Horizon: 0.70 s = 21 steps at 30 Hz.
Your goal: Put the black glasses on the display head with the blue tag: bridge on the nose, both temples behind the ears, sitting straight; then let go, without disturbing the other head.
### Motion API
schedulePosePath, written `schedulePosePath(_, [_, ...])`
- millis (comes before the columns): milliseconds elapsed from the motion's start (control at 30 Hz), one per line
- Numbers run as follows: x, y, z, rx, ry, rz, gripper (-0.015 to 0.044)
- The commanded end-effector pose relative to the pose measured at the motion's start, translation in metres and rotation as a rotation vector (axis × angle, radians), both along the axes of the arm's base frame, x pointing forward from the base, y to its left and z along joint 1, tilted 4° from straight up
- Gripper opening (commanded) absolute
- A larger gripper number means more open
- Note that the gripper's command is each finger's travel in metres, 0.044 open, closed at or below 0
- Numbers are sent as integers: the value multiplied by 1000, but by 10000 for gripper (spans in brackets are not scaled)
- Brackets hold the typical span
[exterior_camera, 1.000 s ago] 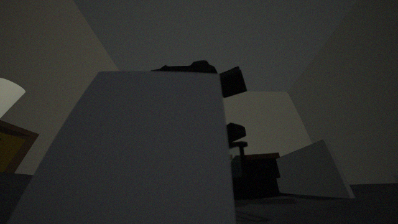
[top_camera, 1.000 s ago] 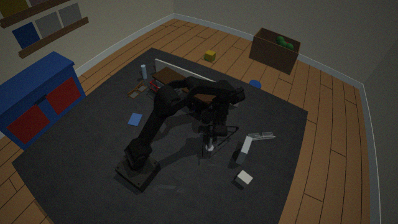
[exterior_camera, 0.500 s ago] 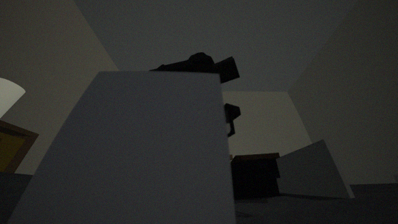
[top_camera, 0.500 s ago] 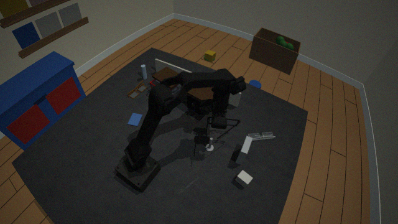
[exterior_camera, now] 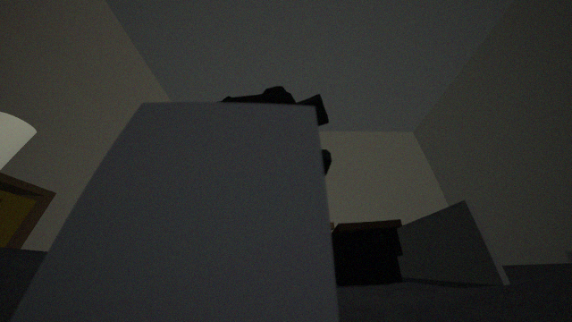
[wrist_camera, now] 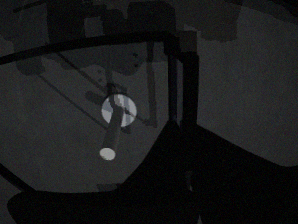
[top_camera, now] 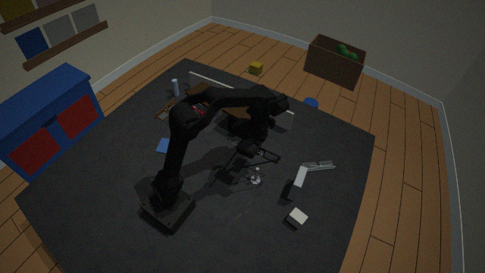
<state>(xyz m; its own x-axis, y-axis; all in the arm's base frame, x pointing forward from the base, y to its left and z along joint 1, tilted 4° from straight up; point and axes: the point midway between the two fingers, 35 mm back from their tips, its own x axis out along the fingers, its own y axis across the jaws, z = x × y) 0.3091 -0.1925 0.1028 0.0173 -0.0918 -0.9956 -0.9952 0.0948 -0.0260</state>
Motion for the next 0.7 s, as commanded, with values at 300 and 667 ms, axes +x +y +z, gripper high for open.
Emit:
schedulePosePath(300, [-1, -1, -37, 1, -4, -51, 0])
schedulePosePath(667, [-1, -1, -62, 1, -3, -51, 0])
